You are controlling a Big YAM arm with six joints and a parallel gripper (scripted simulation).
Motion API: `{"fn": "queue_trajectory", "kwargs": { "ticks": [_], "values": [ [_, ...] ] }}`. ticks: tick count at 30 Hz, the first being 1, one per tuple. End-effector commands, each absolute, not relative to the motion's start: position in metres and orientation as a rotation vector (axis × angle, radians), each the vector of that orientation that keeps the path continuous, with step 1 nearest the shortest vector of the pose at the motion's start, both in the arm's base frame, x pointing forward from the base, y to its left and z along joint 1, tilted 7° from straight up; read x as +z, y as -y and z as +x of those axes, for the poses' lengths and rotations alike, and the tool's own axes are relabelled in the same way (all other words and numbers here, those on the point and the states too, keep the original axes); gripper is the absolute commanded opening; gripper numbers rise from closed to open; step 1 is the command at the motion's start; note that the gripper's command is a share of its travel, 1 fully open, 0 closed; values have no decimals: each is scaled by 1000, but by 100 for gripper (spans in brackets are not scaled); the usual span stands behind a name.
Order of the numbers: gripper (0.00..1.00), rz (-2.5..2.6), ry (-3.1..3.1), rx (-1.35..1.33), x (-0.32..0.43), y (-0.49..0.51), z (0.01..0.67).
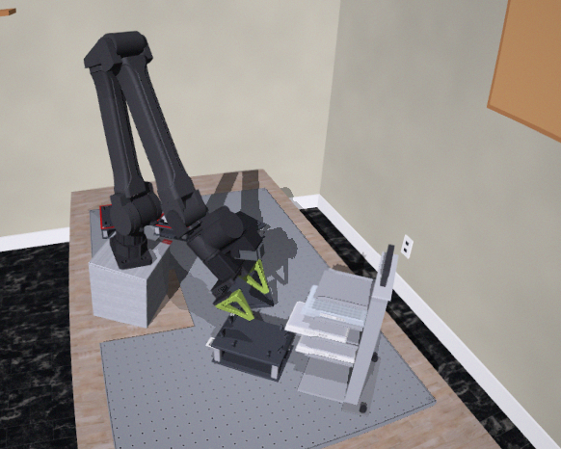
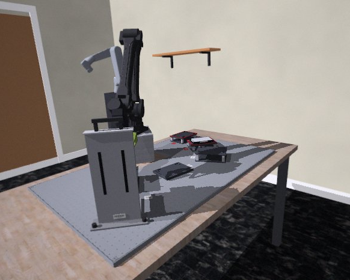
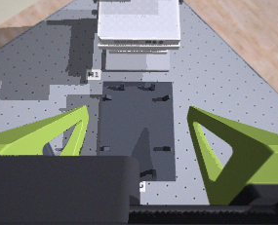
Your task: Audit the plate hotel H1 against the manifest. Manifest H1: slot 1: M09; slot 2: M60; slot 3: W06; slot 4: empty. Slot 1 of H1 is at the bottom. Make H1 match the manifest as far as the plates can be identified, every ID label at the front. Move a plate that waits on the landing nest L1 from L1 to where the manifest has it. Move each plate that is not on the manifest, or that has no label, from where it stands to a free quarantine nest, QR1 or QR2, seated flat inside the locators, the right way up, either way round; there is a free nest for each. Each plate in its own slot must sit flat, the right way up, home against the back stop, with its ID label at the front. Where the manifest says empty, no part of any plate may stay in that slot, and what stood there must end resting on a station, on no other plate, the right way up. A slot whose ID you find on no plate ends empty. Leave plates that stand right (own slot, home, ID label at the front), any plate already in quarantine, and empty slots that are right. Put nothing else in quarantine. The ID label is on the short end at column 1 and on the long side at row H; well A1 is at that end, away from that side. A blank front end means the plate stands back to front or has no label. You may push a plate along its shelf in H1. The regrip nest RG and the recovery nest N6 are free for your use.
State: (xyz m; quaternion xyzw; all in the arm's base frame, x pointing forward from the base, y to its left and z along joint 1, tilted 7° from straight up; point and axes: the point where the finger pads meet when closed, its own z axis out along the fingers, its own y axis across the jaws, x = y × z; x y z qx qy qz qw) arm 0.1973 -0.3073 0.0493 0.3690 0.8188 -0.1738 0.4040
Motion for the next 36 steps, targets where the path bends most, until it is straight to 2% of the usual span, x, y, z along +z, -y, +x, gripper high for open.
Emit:
{"fn": "queue_trajectory", "kwargs": {
  "ticks": [1,2,36],
  "values": [
    [100,931,-2067,-450,52,307,191],
    [0,934,-2061,-452,46,309,193],
    [0,902,-2030,-465,63,325,210]
  ]
}}
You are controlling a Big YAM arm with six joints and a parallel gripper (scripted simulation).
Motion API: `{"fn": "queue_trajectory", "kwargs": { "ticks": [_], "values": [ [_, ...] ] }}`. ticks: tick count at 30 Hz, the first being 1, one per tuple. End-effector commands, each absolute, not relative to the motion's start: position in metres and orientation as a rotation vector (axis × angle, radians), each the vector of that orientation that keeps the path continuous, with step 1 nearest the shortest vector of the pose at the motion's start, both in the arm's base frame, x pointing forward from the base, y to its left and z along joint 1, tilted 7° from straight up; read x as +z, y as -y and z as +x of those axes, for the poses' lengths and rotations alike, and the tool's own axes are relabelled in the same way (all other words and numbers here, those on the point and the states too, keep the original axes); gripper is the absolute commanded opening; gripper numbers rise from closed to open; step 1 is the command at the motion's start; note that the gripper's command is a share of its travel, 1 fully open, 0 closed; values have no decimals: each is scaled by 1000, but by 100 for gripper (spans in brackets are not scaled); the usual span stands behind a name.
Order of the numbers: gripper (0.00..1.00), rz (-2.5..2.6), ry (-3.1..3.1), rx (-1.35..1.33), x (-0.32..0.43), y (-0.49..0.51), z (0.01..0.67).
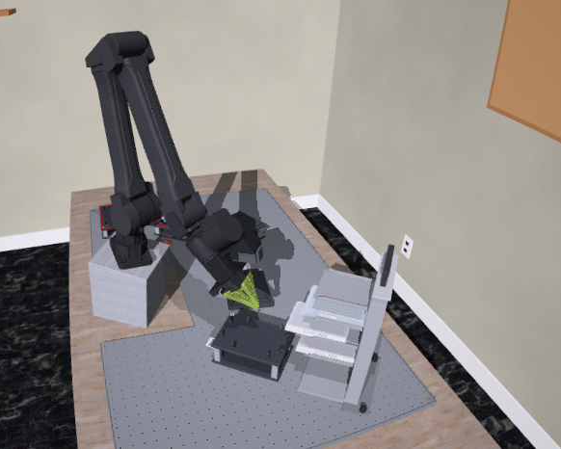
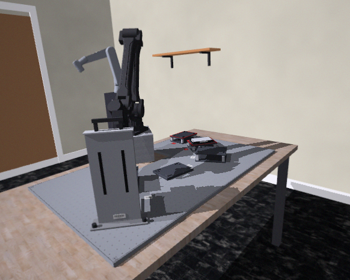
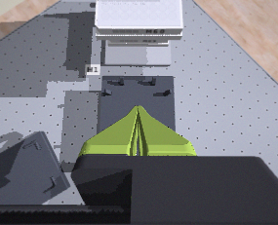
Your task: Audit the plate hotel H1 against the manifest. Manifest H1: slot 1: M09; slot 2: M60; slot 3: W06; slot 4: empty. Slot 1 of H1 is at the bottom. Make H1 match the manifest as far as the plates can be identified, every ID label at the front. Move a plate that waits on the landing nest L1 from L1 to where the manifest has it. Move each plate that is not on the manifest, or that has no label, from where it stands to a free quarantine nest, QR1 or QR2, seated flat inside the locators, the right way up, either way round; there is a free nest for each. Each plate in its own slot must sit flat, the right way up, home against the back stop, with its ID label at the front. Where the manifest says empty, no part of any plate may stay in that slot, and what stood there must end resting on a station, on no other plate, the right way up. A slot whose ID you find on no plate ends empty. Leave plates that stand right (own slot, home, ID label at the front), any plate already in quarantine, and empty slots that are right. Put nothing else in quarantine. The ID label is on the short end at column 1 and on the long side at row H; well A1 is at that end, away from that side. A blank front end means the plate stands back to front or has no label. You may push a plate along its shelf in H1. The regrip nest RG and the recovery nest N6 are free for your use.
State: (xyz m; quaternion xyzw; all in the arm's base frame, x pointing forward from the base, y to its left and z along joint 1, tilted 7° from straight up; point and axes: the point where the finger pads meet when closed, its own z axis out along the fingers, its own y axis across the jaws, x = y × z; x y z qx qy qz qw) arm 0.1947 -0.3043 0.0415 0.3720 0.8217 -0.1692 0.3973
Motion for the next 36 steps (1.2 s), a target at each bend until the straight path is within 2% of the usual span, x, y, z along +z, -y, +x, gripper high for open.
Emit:
{"fn": "queue_trajectory", "kwargs": {
  "ticks": [1,13,14,36],
  "values": [
    [0,903,-2030,-463,63,325,211],
    [0,906,-2028,-463,64,330,215],
    [0,928,-2059,-442,48,316,206],
    [0,907,-2027,-463,66,341,224]
  ]
}}
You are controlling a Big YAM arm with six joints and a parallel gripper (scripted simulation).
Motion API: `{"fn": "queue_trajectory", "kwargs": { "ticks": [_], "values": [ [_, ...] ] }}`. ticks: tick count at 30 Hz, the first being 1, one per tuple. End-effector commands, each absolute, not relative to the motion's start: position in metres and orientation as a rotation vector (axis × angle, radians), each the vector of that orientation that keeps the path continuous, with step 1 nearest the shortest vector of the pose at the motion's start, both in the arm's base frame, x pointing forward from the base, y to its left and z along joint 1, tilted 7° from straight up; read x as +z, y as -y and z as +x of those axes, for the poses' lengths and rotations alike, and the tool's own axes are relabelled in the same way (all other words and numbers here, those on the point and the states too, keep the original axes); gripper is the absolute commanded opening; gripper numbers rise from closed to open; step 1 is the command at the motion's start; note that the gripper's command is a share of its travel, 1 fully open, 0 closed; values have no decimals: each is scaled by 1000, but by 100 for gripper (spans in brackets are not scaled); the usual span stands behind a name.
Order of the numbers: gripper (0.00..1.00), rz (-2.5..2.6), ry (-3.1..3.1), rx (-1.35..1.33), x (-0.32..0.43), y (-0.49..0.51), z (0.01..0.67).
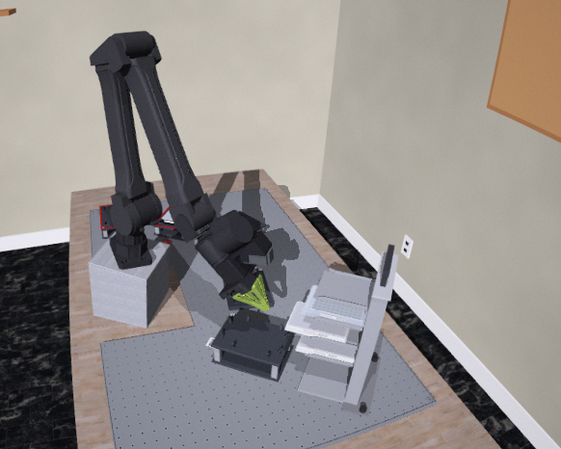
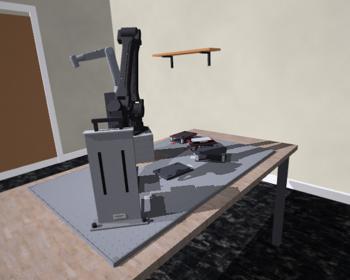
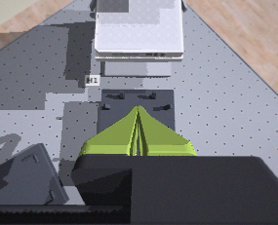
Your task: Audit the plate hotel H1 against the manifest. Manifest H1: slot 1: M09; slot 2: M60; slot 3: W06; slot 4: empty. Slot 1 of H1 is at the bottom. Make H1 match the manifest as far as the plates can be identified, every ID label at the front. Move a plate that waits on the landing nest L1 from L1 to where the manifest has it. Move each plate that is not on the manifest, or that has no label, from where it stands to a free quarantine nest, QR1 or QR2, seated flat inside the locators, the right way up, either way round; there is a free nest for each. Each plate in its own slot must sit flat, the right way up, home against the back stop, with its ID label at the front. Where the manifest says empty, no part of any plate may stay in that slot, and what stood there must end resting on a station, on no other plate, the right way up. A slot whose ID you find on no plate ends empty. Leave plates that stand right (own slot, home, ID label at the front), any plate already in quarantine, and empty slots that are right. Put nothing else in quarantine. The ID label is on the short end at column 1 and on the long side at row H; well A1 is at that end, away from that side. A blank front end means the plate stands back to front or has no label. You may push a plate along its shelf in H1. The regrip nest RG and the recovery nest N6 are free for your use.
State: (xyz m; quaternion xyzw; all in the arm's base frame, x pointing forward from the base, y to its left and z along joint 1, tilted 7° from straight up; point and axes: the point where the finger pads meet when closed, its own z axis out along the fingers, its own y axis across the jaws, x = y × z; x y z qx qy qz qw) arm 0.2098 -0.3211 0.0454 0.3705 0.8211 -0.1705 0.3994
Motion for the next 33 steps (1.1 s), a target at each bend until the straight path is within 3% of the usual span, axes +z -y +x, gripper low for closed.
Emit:
{"fn": "queue_trajectory", "kwargs": {
  "ticks": [1,33],
  "values": [
    [0,908,-2027,-463,66,341,225],
    [0,907,-2032,-458,67,354,238]
  ]
}}
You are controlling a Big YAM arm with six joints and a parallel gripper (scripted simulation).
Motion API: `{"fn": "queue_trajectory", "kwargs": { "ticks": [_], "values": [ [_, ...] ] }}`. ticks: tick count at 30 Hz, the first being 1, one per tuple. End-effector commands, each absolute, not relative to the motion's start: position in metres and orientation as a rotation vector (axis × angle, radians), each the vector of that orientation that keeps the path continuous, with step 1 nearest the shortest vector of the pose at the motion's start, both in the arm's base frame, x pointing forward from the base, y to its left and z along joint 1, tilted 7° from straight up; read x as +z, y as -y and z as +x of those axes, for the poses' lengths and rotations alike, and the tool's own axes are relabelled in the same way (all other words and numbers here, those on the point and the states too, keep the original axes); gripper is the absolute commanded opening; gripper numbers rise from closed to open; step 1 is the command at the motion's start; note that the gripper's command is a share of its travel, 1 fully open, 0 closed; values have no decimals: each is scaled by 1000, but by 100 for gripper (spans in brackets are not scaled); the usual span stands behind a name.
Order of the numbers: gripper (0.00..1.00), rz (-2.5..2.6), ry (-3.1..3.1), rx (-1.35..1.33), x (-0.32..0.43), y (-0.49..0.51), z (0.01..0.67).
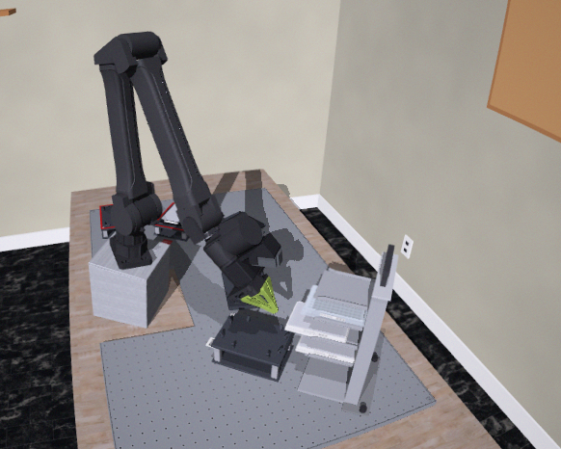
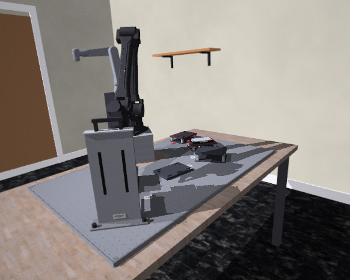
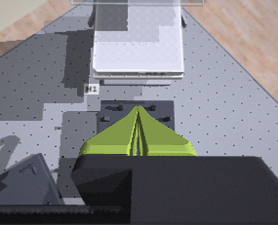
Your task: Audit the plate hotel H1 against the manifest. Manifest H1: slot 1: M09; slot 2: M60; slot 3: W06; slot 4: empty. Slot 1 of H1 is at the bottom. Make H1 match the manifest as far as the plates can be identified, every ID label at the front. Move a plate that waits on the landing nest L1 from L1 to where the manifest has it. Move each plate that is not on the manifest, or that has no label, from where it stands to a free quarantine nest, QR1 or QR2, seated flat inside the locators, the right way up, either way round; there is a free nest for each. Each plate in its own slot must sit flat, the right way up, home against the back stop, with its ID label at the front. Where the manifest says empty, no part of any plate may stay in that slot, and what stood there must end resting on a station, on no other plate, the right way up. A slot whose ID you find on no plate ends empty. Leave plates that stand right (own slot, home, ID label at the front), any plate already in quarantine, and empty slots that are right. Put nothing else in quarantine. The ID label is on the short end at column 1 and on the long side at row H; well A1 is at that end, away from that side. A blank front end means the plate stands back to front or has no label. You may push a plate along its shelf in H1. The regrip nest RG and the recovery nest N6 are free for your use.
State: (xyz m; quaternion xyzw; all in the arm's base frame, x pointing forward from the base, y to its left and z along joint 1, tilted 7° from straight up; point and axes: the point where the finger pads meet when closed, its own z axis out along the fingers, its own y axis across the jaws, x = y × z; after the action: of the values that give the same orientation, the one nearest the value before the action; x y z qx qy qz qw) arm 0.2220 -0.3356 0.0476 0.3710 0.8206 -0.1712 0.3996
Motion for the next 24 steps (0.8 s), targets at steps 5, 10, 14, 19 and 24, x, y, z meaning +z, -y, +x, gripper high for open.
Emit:
{"fn": "queue_trajectory", "kwargs": {
  "ticks": [5,10,14,19,24],
  "values": [
    [0,918,-2043,-450,61,351,236],
    [0,913,-2035,-456,66,359,241],
    [0,930,-2066,-434,51,345,234],
    [0,916,-2040,-452,66,361,244],
    [0,919,-2050,-444,62,360,245]
  ]
}}
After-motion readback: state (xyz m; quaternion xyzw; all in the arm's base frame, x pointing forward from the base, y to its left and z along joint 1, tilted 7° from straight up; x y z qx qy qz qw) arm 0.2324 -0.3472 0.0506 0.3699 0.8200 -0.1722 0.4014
